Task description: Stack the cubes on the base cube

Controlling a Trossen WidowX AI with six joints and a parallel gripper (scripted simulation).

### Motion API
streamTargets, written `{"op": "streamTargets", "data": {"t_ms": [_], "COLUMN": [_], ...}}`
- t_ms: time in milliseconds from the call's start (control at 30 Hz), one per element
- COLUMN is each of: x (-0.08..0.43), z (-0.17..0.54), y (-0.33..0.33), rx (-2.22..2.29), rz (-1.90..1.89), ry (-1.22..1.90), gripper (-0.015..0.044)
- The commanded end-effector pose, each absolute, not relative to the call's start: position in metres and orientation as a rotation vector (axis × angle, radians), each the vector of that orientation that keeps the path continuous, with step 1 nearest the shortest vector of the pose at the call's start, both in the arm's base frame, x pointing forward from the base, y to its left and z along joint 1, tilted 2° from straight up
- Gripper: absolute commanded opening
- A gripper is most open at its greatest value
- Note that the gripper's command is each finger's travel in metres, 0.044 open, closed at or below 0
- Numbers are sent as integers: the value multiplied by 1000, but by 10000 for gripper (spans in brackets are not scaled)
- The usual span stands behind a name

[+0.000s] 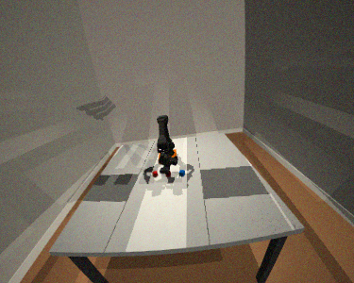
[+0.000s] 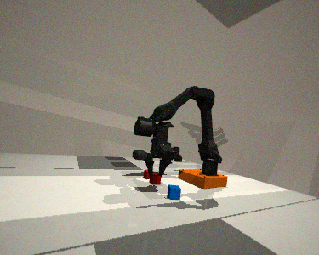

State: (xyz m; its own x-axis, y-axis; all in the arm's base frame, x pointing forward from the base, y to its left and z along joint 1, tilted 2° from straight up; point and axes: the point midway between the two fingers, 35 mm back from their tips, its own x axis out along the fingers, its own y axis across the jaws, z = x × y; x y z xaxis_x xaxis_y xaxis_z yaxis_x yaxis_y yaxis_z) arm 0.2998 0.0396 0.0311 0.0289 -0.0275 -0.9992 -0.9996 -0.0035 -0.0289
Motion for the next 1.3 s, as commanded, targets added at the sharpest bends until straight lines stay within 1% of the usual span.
{"op": "streamTargets", "data": {"t_ms": [0,833,967,1267], "x": [304,298,298,299], "z": [45,124,126,116], "y": [41,42,44,68], "rx": [-1251,-1251,-1238,-1061], "rz": [1172,1172,1159,991], "ry": [1191,1191,1199,1292], "gripper": [105,105,105,105]}}
